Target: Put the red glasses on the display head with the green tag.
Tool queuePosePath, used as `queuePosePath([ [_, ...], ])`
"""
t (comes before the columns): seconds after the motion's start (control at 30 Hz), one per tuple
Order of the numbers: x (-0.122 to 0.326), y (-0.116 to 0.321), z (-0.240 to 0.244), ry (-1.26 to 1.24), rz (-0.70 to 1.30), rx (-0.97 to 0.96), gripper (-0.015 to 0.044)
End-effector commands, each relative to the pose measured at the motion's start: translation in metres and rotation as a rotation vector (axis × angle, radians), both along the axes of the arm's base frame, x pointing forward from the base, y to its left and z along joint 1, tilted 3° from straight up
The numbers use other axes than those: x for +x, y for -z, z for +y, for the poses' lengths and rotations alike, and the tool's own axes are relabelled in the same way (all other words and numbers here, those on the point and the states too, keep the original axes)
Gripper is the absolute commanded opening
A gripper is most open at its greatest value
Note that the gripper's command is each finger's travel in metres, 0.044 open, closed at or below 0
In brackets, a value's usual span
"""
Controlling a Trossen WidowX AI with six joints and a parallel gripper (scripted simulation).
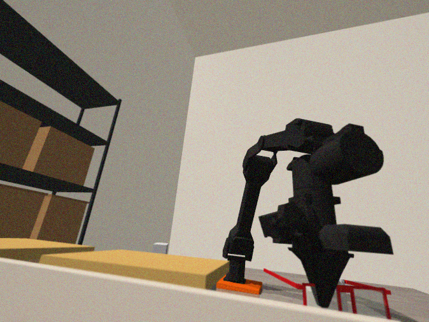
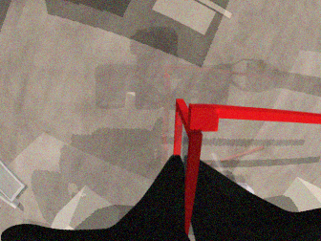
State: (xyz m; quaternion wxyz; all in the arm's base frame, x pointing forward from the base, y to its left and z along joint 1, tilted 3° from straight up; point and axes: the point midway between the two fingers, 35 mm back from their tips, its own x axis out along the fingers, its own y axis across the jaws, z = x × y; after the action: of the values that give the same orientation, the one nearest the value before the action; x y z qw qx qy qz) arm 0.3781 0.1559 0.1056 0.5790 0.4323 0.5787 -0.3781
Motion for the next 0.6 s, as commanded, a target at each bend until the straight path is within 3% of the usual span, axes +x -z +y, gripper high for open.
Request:
queuePosePath([
  [0.0, 0.005, 0.001, -0.004, 0.0, -0.002, 0.0, 0.0],
  [0.57, 0.012, 0.001, -0.015, 0.0, -0.003, -0.001, 0.0],
])
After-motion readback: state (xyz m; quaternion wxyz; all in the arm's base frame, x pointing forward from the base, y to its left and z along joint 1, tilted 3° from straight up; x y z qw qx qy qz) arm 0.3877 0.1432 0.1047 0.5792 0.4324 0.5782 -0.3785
